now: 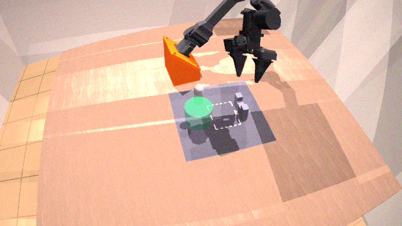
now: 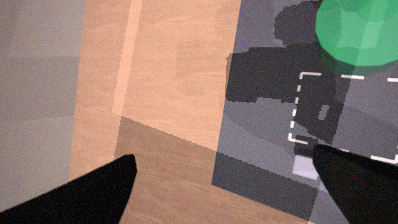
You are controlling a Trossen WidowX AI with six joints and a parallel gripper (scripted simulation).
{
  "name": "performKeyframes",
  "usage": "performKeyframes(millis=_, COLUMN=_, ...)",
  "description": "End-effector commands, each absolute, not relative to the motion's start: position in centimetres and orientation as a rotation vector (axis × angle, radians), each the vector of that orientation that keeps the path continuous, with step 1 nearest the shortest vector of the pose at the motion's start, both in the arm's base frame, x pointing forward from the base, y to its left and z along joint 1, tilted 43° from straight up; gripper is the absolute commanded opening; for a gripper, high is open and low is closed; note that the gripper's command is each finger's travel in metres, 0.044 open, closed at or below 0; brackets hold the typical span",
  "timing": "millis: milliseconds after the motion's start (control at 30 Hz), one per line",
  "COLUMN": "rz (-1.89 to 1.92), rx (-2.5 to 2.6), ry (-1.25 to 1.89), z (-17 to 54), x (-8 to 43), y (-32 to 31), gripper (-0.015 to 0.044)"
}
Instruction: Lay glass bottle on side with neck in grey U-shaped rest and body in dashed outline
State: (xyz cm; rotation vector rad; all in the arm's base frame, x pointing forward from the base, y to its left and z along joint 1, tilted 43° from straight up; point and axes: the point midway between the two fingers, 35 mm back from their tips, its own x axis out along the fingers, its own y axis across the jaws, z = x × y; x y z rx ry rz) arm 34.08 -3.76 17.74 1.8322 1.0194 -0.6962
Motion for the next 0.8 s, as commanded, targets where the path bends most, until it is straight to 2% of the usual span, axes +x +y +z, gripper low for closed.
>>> performKeyframes(millis=0, rz=-0.745, rx=1.868, ry=1.079, z=12.9, x=32.5, y=-8.2, gripper=0.044)
performKeyframes(millis=133, rz=-0.732, rx=1.916, ry=1.137, z=8.4, x=30.0, y=-11.8, gripper=0.044)
performKeyframes(millis=333, rz=-0.672, rx=2.095, ry=1.189, z=3.4, x=25.8, y=-13.9, gripper=0.044)
performKeyframes(millis=467, rz=-0.695, rx=2.076, ry=1.252, z=2.9, x=26.0, y=-13.7, gripper=0.044)
performKeyframes(millis=767, rz=-0.853, rx=1.852, ry=1.665, z=0.6, x=27.3, y=-11.6, gripper=0.044)
